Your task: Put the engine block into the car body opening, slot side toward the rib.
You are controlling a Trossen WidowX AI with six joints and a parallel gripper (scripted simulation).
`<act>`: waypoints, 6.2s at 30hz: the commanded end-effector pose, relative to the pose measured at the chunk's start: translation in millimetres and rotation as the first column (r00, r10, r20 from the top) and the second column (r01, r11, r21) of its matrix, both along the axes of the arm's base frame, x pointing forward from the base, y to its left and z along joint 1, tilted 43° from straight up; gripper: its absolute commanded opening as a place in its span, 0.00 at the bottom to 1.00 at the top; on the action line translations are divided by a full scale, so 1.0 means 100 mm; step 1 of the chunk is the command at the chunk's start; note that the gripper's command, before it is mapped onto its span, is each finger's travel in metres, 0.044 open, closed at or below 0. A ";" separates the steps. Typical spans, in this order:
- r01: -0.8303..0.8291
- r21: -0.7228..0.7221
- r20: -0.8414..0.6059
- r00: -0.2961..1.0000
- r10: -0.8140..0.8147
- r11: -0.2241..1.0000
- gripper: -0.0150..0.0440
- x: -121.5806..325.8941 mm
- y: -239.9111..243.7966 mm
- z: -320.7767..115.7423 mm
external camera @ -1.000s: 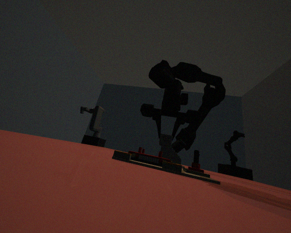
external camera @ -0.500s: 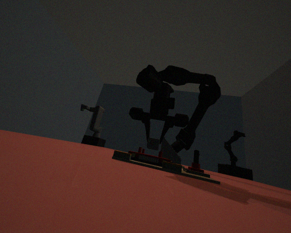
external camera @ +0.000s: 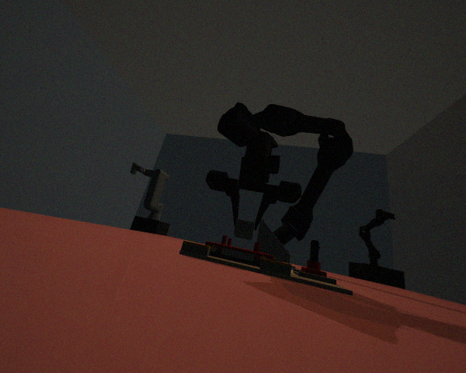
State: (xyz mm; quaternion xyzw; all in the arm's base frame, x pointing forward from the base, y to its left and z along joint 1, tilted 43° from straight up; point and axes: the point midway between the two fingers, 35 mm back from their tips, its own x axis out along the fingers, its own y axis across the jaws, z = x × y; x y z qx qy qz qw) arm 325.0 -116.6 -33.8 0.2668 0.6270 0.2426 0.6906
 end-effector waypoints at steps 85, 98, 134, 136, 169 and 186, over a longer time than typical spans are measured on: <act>0.019 -0.002 -0.016 1.000 -0.019 1.000 0.53 0.01 0.04 -0.06; 0.009 -0.003 -0.007 1.000 -0.009 1.000 0.53 0.01 0.06 -0.08; 0.015 -0.002 -0.012 1.000 -0.015 1.000 0.53 0.02 0.11 -0.14; 0.015 -0.002 -0.012 1.000 -0.015 1.000 0.53 0.02 0.12 -0.15; 0.009 -0.003 -0.011 1.000 -0.009 1.000 0.88 0.02 0.15 -0.18; 0.012 -0.003 -0.012 1.000 -0.012 1.000 1.00 0.03 0.10 -0.13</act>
